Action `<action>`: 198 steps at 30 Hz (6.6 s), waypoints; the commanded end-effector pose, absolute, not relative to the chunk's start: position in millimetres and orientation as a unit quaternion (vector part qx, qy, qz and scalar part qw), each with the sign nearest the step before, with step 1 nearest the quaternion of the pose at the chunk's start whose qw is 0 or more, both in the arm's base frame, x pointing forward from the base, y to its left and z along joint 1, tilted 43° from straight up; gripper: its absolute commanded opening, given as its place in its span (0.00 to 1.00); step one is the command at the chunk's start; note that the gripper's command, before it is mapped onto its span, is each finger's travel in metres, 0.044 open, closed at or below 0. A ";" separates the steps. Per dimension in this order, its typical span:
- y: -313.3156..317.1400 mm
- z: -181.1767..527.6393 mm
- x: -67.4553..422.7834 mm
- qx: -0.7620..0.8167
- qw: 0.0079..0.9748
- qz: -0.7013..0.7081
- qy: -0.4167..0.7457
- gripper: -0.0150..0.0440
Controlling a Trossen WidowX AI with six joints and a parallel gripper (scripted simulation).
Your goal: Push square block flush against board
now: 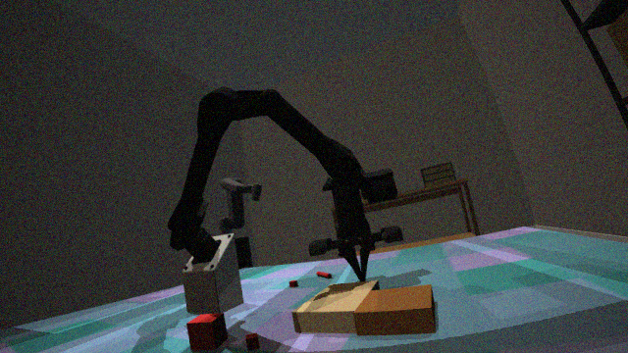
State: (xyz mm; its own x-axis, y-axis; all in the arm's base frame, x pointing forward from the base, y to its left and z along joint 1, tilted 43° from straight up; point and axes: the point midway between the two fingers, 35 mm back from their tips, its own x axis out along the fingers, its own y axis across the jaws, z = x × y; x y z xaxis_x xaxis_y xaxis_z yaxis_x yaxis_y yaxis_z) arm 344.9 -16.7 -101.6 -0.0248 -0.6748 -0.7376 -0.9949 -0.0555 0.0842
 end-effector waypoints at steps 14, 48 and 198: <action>-37.5 -106.0 341.7 -0.652 0.240 0.325 0.641 0.25; -15.8 -125.3 338.2 -0.652 0.241 0.326 0.641 0.25; -188.4 35.8 318.4 0.369 0.588 -0.697 0.180 0.25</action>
